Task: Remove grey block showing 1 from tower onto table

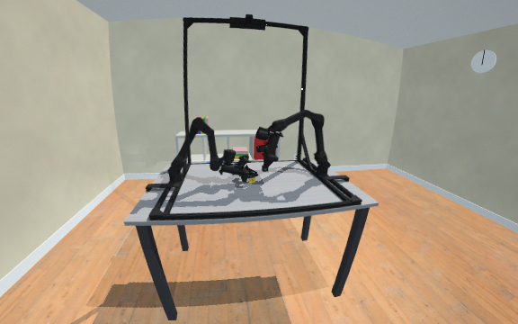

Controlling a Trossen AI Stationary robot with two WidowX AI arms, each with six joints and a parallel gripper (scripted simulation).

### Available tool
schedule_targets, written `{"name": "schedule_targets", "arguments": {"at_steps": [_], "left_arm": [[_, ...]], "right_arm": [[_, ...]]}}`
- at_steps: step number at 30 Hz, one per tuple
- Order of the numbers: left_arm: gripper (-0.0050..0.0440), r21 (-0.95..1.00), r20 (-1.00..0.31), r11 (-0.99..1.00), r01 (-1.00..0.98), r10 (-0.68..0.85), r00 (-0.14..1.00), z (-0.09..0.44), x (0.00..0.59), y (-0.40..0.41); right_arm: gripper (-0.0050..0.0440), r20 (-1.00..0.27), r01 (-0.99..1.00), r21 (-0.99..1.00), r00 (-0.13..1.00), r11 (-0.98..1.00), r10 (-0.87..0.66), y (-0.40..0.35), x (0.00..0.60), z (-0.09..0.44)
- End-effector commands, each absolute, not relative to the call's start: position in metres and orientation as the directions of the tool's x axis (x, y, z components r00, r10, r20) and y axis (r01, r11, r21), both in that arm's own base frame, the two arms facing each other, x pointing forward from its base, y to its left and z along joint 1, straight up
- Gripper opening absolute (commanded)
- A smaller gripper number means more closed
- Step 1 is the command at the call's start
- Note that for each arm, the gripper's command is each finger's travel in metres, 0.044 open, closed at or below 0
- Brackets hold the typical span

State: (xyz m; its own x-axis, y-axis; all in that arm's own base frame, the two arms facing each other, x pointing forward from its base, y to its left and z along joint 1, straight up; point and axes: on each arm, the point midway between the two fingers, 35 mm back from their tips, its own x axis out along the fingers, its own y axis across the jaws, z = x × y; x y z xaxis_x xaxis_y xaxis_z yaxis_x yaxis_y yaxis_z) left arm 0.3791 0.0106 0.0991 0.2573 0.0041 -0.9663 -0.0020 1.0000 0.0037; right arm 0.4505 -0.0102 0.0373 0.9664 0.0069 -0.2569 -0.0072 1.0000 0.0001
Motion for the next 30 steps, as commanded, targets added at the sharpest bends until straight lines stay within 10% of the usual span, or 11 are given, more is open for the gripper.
{"name": "schedule_targets", "arguments": {"at_steps": [1,4,30], "left_arm": [[0.0000,0.000,-0.966,1.000,0.001,0.000,0.259,0.099,0.379,0.010],[0.0000,0.000,-0.966,1.000,0.001,0.000,0.259,0.099,0.379,0.010],[0.0000,0.000,-0.966,1.000,0.001,0.000,0.259,0.099,0.379,0.010]], "right_arm": [[0.0067,-0.259,-0.003,0.000,0.966,1.000,0.003,-0.011,0.451,0.039],[0.0000,-0.259,-0.003,0.000,0.966,1.000,0.003,-0.011,0.451,0.045],[0.0000,-0.259,-0.003,0.000,0.966,1.000,0.003,-0.012,0.367,0.048]]}}
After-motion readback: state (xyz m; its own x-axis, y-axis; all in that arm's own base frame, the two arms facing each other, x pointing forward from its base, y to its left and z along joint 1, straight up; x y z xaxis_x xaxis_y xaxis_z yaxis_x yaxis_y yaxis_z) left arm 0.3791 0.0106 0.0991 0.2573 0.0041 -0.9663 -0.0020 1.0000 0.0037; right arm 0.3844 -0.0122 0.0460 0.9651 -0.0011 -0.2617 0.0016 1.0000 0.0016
